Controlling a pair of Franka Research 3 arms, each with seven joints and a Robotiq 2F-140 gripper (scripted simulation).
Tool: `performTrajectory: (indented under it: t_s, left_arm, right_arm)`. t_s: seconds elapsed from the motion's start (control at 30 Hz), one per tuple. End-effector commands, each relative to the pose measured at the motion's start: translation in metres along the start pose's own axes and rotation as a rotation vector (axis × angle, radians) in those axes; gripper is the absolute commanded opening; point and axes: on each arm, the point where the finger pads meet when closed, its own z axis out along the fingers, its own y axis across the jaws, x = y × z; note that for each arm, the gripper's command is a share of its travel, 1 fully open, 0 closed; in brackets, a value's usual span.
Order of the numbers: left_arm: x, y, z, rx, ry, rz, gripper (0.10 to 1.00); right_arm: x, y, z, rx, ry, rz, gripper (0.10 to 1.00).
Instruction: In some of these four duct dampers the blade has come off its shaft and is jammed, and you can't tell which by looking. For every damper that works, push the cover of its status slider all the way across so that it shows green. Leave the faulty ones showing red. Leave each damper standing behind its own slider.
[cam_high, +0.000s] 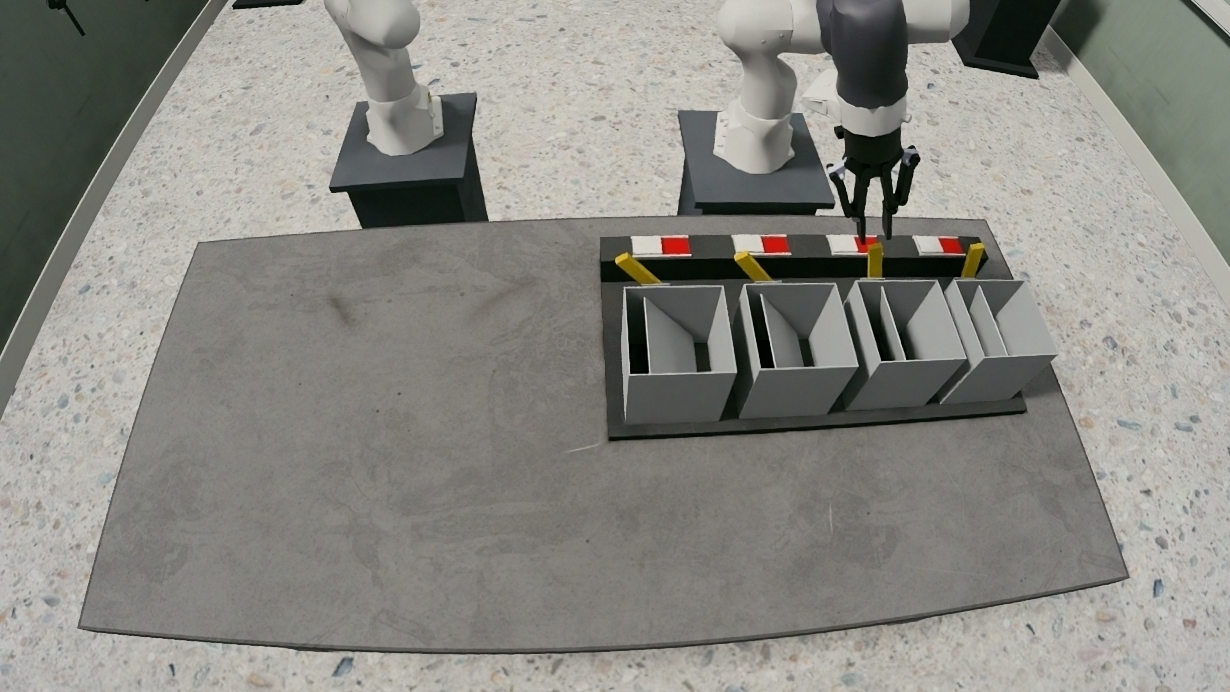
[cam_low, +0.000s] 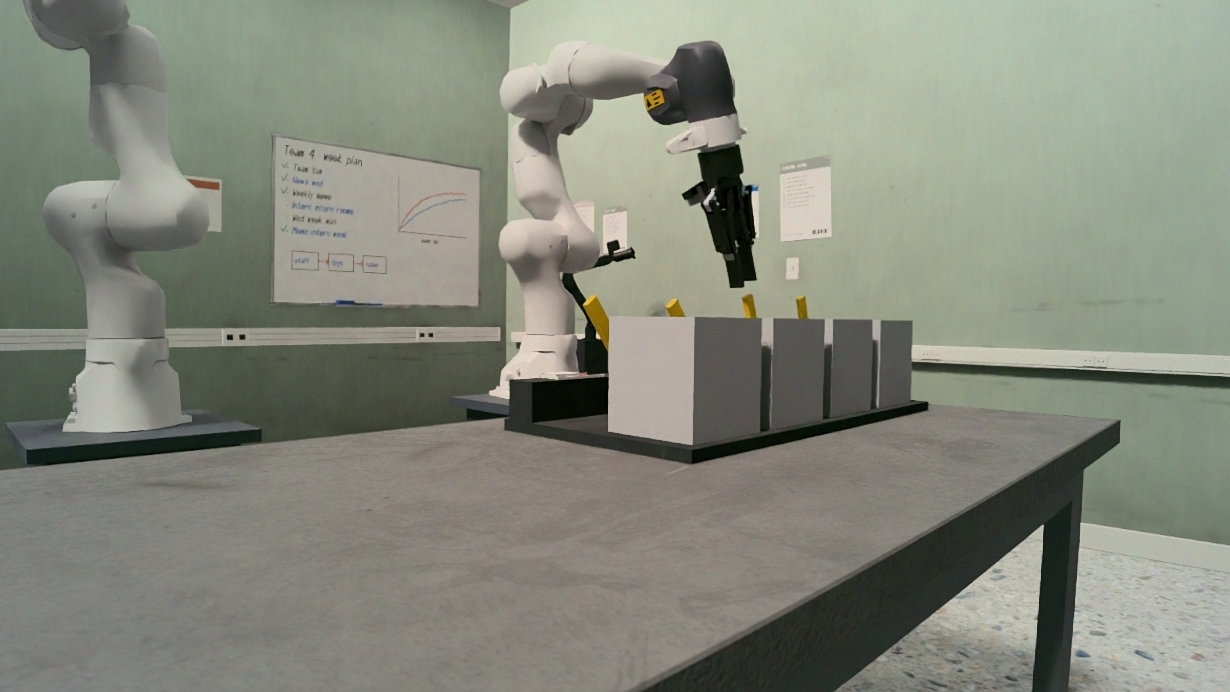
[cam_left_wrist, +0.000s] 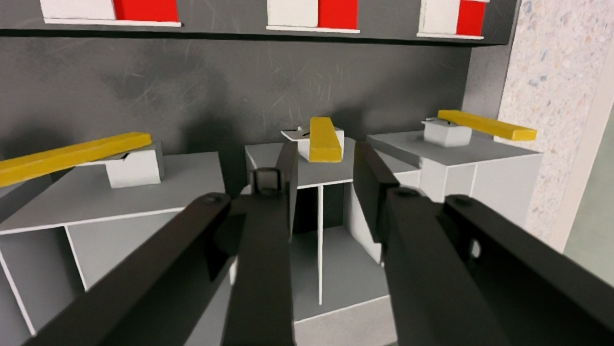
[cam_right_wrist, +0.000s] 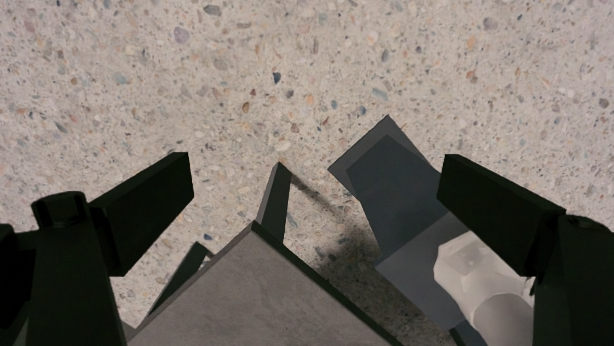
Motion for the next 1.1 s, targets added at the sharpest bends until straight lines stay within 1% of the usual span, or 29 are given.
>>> performTrajectory:
  t_s: [0.0, 0.3, 0.37, 0.83, 1.07]
  left_arm:
    - [-0.002, 0.001, 0.006, -0.002, -0.004, -0.011, 0.303]
    - [-0.002, 0.001, 0.026, -0.002, -0.004, -0.011, 0.303]
    - [-0.002, 0.001, 0.026, -0.002, -0.004, -0.011, 0.303]
    - [-0.003, 0.002, 0.063, -0.002, -0.004, -0.011, 0.303]
    - [-0.003, 0.002, 0.072, -0.002, -0.004, -0.011, 0.303]
  right_arm:
    - [0.000, 0.001, 0.000, -0.001, 0.000, 0.004, 1.000]
    - [0.000, 0.001, 0.000, -0.001, 0.000, 0.004, 1.000]
    - [0.000, 0.001, 0.000, -0.001, 0.000, 0.004, 1.000]
    - [0.000, 0.001, 0.000, -0.001, 0.000, 0.004, 1.000]
    - [0.000, 0.001, 0.000, -0.001, 0.000, 0.004, 1.000]
